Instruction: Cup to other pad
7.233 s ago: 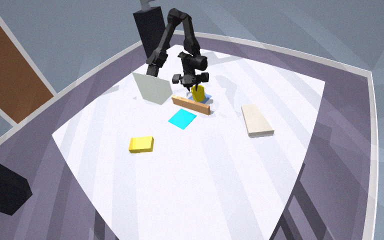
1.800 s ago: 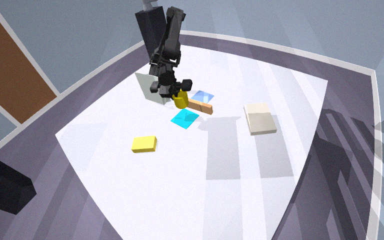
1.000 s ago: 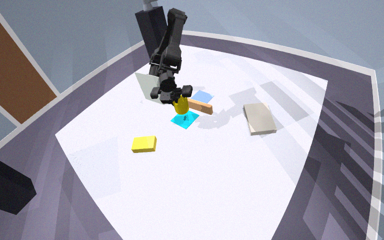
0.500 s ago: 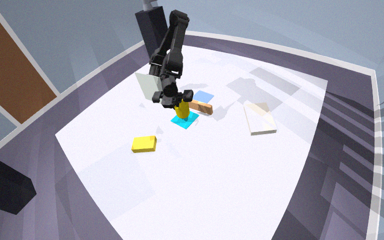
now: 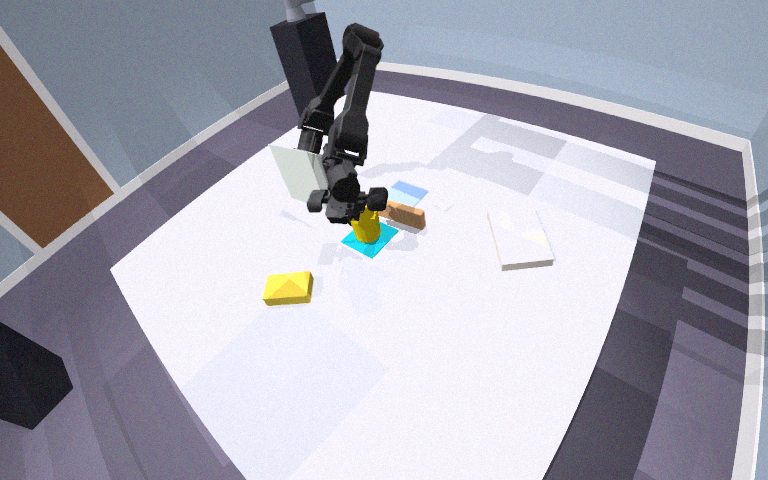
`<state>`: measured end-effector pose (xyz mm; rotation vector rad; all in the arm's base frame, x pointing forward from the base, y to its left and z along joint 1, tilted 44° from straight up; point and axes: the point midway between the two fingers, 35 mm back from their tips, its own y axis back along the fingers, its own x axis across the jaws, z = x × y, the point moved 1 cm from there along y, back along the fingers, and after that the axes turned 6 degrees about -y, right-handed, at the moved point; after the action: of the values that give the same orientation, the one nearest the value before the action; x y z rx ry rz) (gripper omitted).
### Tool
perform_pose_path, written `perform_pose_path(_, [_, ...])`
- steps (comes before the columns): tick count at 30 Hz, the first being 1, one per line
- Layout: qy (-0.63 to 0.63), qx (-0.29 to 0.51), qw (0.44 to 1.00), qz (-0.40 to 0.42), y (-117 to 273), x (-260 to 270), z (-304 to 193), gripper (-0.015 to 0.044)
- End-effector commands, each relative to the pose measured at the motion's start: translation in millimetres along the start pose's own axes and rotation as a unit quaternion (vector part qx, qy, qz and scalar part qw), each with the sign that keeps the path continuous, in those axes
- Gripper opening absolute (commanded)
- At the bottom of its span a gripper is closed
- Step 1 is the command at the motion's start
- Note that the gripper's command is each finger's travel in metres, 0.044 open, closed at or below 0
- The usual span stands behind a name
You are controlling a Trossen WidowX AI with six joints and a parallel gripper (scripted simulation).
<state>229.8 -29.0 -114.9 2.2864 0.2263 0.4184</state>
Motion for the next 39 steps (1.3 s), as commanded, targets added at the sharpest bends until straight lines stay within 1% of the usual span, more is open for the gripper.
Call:
perform_pose_path(1, [0.0,0.0,1.0,0.0,0.0,0.0,0.0,0.0])
perform_pose_path(12, [0.0,0.0,1.0,0.0,0.0,0.0,0.0,0.0])
perform_pose_path(17, [0.0,0.0,1.0,0.0,0.0,0.0,0.0,0.0131])
perform_pose_path(18, [0.0,0.0,1.0,0.0,0.0,0.0,0.0,0.0146])
perform_pose_path(26, [0.0,0.0,1.0,0.0,2.6,0.1,0.2,0.0146])
perform_pose_path(39, [-0.003,0.0,1.0,0.001,23.2,-0.4,0.1,0.0146])
